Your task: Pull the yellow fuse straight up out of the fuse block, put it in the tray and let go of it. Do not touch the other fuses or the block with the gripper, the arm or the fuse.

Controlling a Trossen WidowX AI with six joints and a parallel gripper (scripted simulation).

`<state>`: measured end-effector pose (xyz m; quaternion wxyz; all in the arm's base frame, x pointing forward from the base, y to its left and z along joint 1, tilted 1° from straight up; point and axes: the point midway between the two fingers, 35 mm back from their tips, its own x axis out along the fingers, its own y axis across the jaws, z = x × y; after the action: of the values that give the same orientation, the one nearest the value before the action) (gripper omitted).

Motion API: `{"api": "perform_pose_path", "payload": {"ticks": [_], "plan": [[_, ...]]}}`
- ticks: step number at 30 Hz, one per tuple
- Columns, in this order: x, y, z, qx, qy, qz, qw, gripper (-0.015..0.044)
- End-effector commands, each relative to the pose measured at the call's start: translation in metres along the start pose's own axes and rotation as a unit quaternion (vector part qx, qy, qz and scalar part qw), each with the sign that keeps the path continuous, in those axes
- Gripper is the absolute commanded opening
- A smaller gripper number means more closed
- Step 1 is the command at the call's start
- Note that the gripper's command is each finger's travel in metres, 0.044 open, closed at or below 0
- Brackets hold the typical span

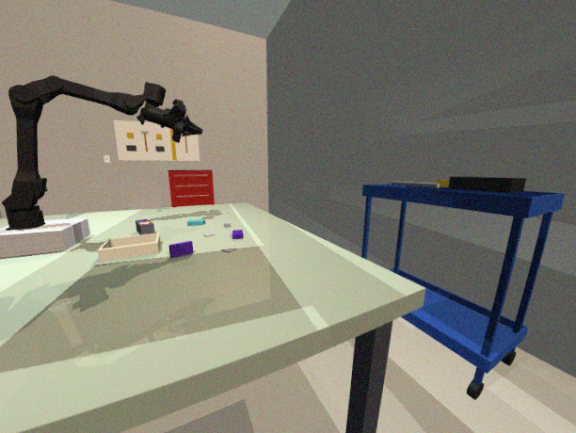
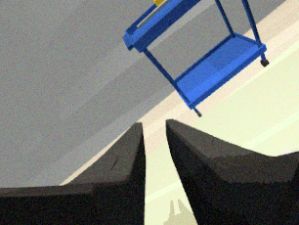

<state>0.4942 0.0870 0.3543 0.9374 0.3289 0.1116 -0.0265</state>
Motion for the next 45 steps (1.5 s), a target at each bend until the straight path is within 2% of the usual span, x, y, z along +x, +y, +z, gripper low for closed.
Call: {"api": "perform_pose_path", "payload": {"ticks": [1, 5, 10, 20, 45], "plan": [[0.006, -0.041, -0.036, -0.079, 0.072, -0.051, 0.993, 0.0064], [0.002, -0.094, -0.081, -0.168, 0.172, -0.103, 0.965, 0.0064], [-0.021, -0.157, -0.133, -0.259, 0.307, -0.143, 0.904, 0.0064], [-0.109, -0.252, -0.215, -0.355, 0.584, -0.129, 0.718, 0.0064], [-0.112, -0.265, -0.227, -0.355, 0.589, -0.128, 0.714, 0.0064]]}}
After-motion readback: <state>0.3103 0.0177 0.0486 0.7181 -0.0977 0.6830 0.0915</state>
